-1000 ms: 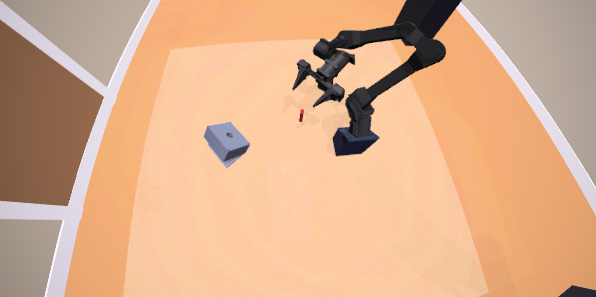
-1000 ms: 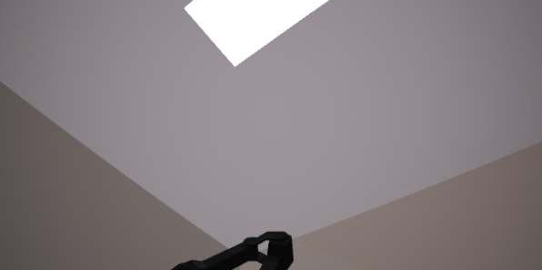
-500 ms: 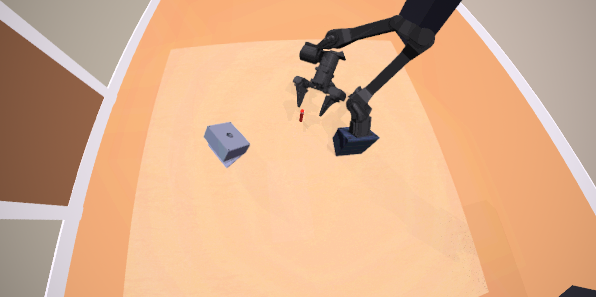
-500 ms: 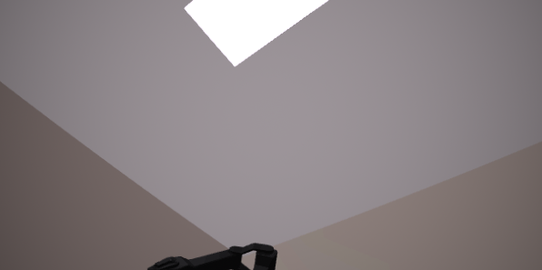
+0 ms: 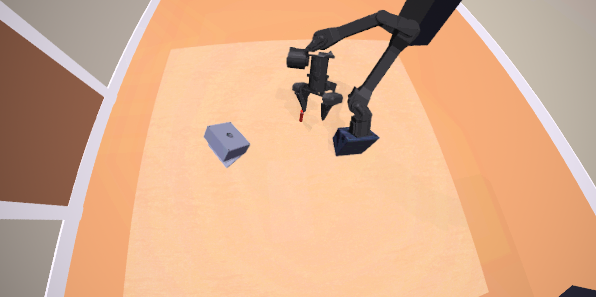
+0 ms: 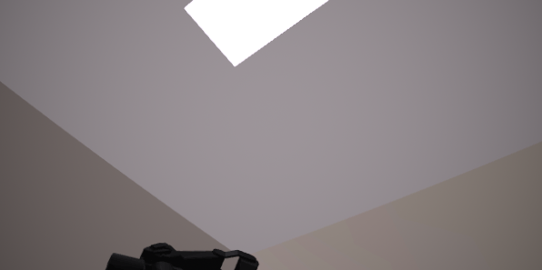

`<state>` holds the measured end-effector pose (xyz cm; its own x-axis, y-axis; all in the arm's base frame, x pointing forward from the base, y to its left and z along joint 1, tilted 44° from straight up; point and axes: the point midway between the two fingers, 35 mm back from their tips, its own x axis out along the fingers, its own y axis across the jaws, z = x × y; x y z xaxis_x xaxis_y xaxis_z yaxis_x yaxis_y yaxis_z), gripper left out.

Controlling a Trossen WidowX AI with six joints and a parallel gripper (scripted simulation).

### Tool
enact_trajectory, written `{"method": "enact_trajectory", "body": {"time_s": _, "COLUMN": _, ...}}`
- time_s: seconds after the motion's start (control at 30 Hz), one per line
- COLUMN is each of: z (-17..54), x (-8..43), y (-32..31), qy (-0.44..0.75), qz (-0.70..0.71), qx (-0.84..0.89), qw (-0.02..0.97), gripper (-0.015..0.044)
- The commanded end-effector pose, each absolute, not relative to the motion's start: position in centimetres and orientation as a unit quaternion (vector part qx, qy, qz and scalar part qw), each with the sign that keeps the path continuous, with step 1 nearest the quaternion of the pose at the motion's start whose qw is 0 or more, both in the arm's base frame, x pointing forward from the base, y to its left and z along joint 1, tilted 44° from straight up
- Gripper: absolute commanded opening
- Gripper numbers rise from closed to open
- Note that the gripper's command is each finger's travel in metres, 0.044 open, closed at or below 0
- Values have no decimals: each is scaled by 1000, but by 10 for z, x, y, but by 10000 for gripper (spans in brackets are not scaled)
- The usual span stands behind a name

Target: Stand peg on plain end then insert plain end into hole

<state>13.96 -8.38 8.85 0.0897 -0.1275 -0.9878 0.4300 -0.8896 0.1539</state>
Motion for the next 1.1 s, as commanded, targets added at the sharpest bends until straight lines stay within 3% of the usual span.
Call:
{"method": "enact_trajectory", "body": {"time_s": 0.0, "z": 87, "x": 139, "y": -89, "qy": 75, "qz": -698, "qx": 678, "qw": 219, "gripper": 440}}
{"method": "enact_trajectory", "body": {"time_s": 0.63, "z": 108, "x": 167, "y": -109, "qy": -148, "qz": -728, "qx": 573, "qw": 347, "gripper": 440}}
{"method": "enact_trajectory", "body": {"time_s": 1.07, "z": 103, "x": 168, "y": -115, "qy": -151, "qz": -726, "qx": 569, "qw": 357, "gripper": 440}}
